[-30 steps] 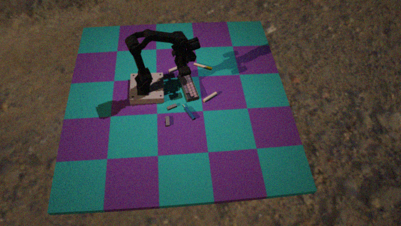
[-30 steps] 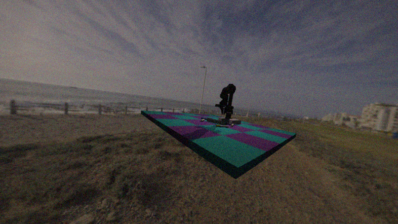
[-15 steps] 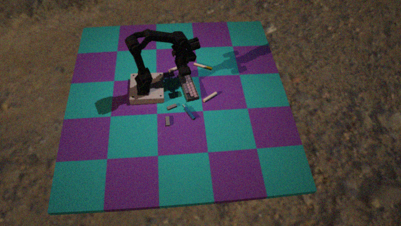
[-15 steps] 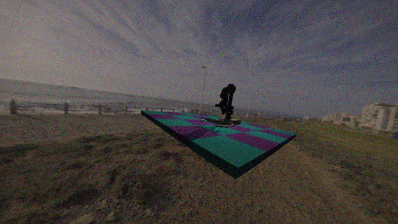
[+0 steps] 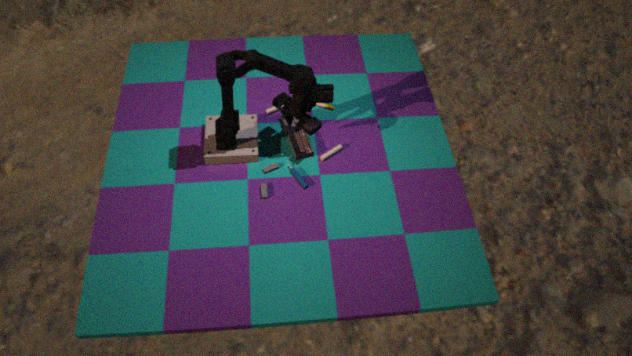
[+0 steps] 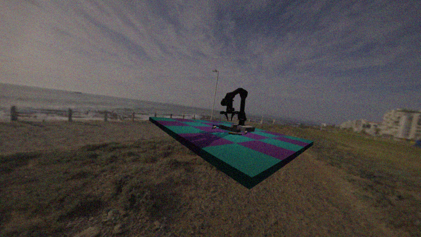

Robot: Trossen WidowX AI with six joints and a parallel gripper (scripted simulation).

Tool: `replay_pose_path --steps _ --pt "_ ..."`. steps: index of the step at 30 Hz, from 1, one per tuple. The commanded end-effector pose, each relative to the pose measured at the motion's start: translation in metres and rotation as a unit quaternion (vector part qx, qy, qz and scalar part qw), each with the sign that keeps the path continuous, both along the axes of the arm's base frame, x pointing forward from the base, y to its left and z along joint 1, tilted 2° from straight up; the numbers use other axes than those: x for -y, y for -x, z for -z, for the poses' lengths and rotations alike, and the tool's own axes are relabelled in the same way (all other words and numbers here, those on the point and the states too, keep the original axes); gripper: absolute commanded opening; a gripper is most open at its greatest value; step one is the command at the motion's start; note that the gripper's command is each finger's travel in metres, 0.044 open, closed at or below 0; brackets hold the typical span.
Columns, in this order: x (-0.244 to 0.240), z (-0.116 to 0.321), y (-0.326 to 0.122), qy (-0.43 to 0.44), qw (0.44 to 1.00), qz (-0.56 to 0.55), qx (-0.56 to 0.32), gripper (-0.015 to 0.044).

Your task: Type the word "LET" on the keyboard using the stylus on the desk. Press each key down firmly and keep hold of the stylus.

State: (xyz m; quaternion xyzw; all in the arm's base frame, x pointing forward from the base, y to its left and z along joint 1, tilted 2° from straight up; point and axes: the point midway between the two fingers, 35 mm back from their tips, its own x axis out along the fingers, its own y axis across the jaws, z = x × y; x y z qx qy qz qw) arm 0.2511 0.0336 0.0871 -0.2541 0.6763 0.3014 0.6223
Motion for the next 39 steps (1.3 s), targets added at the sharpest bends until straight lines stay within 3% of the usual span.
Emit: replay_pose_path --steps 1,6,21,39 --pt "0.052 0.004 -0.016 -0.072 0.979 -0.190 -0.027 0.0150" --pt "0.088 0.008 -0.021 -0.139 0.931 -0.338 -0.016 0.0150" --pt "0.161 0.020 -0.016 -0.244 0.772 -0.581 0.080 0.0150" --pt "0.164 0.022 -0.014 -0.246 0.766 -0.588 0.085 0.0150"
